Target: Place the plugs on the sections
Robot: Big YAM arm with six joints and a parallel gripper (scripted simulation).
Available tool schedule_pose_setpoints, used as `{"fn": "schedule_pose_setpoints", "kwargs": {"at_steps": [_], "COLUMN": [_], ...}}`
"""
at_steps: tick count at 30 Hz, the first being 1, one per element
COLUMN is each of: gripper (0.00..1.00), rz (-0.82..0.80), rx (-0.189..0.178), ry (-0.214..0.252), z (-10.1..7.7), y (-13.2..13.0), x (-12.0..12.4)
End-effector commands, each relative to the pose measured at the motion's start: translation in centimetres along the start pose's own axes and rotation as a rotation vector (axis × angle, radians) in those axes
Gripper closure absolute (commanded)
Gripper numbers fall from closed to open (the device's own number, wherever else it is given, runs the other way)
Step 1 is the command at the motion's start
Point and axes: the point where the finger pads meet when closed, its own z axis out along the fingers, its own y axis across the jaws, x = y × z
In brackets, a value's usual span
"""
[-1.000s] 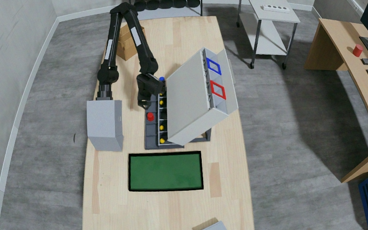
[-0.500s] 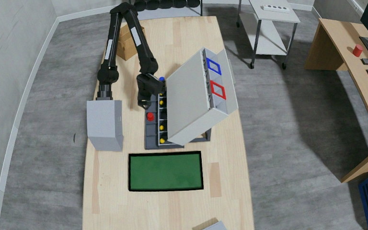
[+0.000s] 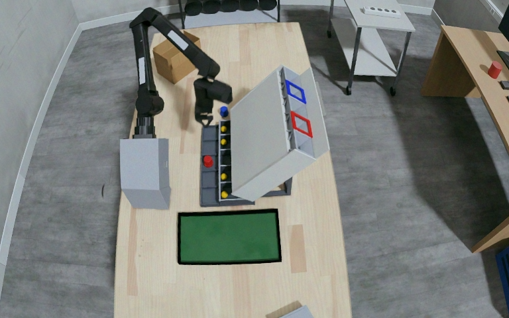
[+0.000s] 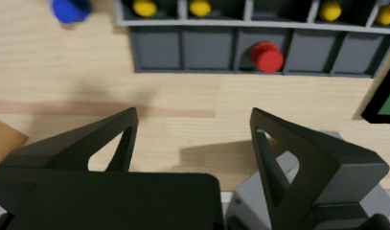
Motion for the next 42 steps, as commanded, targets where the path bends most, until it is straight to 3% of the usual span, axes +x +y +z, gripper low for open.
{"fn": "schedule_pose_setpoints", "kwargs": {"at_steps": [1, 20, 35, 42], "gripper": [0.13, 0.13, 0.13, 0.13], "rz": [0.025, -0.011, 0.003, -0.004], "rx": [0.018, 0.004, 0.007, 0.013], "ry": [-0.014, -0.013, -0.018, -0.022], "z": [-1.8, -1.8, 4.5, 4.5], "y": [3.2, 3.3, 16.1, 16.2], "x": [-2.4, -2.5, -5.8, -5.8]}}
